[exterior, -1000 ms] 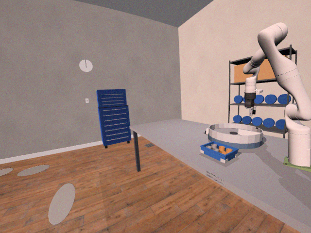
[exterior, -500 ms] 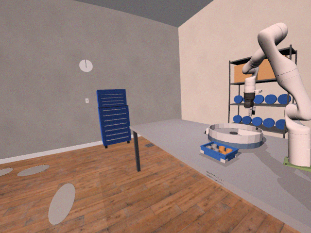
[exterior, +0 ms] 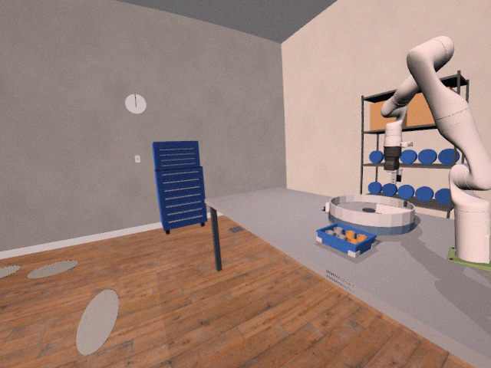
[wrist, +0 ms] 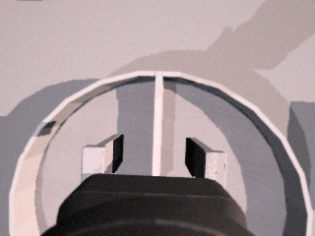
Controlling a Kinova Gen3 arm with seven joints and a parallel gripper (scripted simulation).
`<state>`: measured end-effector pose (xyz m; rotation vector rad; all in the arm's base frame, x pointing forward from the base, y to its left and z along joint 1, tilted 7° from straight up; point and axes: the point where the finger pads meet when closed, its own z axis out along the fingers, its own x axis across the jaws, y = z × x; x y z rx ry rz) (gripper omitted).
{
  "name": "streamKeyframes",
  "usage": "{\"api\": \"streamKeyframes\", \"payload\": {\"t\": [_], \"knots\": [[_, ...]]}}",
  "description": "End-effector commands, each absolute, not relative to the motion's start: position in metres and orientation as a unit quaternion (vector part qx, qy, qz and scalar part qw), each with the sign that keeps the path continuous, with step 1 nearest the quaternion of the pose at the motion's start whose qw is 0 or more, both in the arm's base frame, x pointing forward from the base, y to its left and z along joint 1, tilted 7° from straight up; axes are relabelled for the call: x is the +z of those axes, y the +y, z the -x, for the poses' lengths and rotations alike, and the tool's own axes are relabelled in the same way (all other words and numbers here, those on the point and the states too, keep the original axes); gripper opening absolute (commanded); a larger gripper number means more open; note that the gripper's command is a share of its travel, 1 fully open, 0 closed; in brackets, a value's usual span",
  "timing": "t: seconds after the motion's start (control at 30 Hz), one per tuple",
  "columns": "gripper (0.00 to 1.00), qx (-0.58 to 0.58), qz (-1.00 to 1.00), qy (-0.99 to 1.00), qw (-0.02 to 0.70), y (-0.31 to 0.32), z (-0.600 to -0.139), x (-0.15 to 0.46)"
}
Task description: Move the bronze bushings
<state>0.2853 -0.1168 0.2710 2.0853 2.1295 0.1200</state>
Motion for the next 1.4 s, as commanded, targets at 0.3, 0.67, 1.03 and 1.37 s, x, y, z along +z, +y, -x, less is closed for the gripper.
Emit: {"api": "streamKeyframes", "payload": {"t": [0.3,0.67,1.03,1.37], "knots": [[1.00,0.047,-0.698,0.711,0.070,-0.109,-0.286,0.271],[1.00,0.050,-0.695,0.715,0.059,-0.100,-0.287,0.271],[1.00,0.051,-0.694,0.716,0.052,-0.095,-0.287,0.271],[1.00,0.053,-0.693,0.717,0.047,-0.091,-0.287,0.270]]}}
